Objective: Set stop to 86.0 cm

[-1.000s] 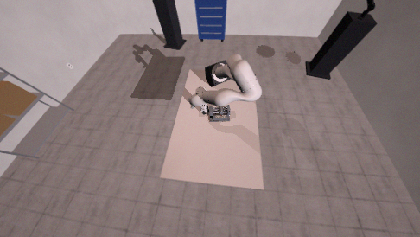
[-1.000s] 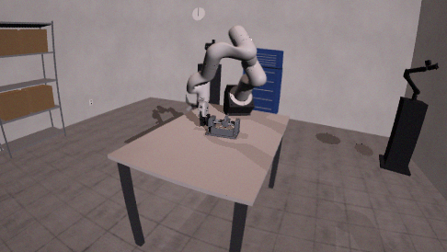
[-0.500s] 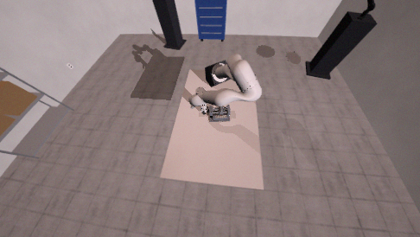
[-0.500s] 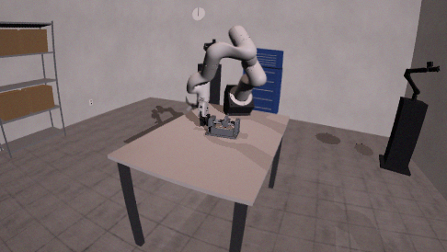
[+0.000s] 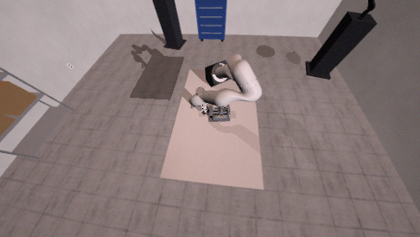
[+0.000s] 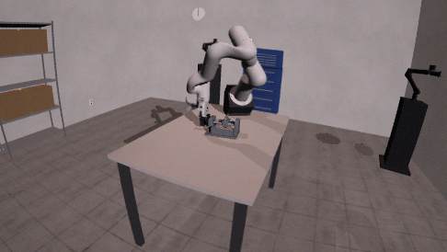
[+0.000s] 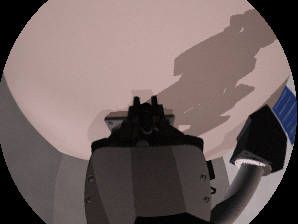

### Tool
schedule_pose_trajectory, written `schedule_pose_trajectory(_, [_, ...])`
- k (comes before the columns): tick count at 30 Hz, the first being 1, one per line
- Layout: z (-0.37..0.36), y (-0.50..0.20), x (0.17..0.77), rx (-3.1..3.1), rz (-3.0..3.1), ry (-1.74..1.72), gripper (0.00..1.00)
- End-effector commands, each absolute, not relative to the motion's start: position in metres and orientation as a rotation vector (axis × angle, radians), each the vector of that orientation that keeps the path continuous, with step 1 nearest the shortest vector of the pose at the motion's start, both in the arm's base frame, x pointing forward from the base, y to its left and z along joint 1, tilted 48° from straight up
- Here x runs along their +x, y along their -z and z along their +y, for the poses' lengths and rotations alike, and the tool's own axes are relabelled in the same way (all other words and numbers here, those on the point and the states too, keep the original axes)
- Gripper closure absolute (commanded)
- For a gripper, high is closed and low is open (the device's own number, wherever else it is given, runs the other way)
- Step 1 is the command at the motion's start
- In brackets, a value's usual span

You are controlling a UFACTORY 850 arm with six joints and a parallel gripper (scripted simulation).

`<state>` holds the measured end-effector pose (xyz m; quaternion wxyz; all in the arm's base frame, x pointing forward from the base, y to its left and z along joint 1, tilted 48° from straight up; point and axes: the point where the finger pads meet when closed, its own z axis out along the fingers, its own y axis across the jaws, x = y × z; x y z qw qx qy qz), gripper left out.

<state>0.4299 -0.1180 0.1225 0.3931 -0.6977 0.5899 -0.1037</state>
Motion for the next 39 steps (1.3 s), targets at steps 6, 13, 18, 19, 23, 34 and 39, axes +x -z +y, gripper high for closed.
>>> schedule_pose_trajectory(6, [-0.118,-0.124,0.432,-1.77,1.497,0.265,0.94])
schedule_pose_trajectory(13, [-0.118,-0.125,0.434,-1.77,1.497,0.265,0.94])
schedule_pose_trajectory(18, [-0.118,-0.127,0.436,-1.77,1.497,0.265,0.94])
schedule_pose_trajectory(19, [-0.118,-0.128,0.437,-1.77,1.497,0.265,0.94])
schedule_pose_trajectory(23, [-0.118,-0.13,0.438,-1.77,1.497,0.265,0.94])
schedule_pose_trajectory(34, [-0.12,-0.138,0.443,-1.77,1.497,0.265,0.94])
schedule_pose_trajectory(39, [-0.121,-0.144,0.445,-1.77,1.497,0.265,0.94])
